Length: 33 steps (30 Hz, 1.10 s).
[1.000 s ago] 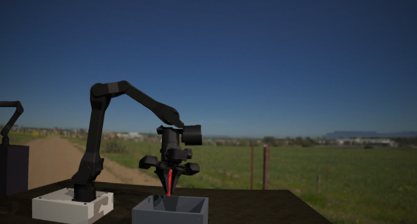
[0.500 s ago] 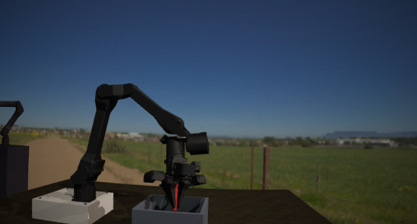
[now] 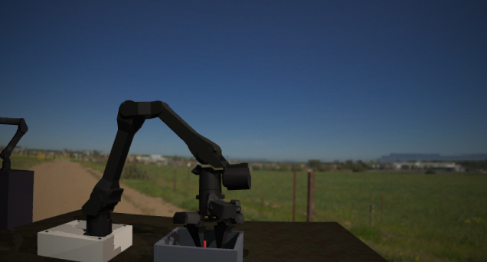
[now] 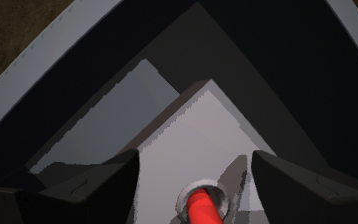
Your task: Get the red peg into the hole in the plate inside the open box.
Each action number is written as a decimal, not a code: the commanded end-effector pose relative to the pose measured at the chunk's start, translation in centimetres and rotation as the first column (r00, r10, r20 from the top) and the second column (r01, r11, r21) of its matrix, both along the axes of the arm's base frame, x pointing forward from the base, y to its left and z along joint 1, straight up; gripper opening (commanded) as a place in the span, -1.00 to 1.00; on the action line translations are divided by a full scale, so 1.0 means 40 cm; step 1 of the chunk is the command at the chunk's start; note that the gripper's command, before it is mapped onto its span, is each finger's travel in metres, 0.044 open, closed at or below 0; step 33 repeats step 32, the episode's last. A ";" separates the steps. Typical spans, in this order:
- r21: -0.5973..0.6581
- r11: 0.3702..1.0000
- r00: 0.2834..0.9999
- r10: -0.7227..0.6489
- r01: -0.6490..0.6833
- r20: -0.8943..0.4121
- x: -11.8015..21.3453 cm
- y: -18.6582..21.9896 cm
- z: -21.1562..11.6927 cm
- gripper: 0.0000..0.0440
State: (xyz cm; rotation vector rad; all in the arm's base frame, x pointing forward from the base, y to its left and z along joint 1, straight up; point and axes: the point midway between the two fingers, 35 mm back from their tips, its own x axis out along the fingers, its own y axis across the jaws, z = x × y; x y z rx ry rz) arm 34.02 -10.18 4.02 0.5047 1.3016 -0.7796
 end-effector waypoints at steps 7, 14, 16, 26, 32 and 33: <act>0.083 0.996 0.998 0.033 -0.037 0.049 0.100 0.002 0.043 1.00; 0.125 0.989 0.990 0.063 -0.079 0.127 0.179 0.017 0.096 1.00; 0.131 0.987 0.987 0.070 -0.089 0.145 0.195 0.021 0.108 1.00; 0.132 0.987 0.986 0.072 -0.092 0.150 0.199 0.022 0.111 1.00; 0.132 0.987 0.986 0.072 -0.092 0.150 0.199 0.023 0.111 1.00; 0.132 0.987 0.986 0.072 -0.092 0.150 0.199 0.023 0.111 1.00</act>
